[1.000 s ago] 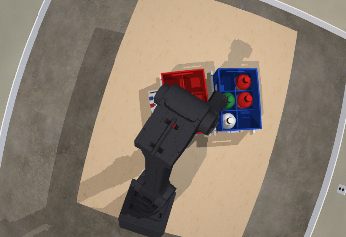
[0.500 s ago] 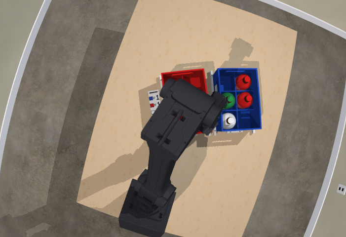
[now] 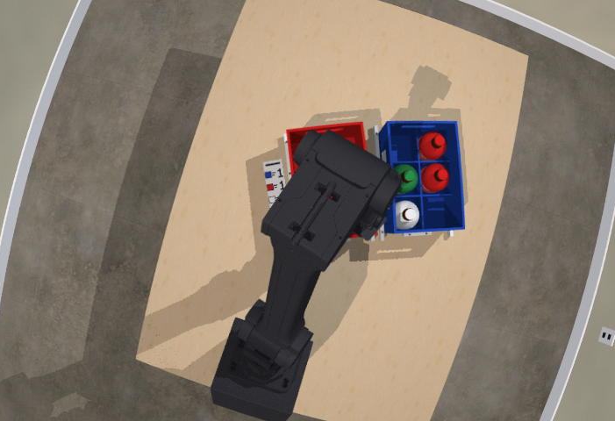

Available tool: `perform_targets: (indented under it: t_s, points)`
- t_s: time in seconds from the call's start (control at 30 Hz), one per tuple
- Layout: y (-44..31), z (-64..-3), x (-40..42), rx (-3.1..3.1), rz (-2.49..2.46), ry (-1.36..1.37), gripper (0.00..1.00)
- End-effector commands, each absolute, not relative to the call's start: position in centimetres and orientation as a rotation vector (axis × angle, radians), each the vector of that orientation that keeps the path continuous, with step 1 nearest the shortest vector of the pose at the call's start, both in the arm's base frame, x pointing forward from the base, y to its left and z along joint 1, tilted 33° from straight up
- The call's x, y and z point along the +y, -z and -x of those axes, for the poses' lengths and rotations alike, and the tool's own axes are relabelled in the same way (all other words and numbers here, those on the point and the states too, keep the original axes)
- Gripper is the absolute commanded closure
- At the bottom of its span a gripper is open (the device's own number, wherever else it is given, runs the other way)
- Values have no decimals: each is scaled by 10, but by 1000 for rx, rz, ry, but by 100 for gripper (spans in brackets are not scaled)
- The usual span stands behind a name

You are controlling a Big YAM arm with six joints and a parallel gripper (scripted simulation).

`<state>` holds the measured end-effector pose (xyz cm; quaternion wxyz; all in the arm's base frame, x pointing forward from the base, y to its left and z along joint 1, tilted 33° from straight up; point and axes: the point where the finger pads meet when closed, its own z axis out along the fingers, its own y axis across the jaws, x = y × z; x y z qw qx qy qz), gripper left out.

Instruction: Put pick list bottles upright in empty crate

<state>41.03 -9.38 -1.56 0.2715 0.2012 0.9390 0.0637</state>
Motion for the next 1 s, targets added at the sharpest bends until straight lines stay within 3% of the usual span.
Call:
perform_targets:
  t_s: [0.0, 0.97]
  points:
    - [3, -422, -97, 2482, -543, -165, 100]
    - [22, -430, -97, 2487, -546, -166, 100]
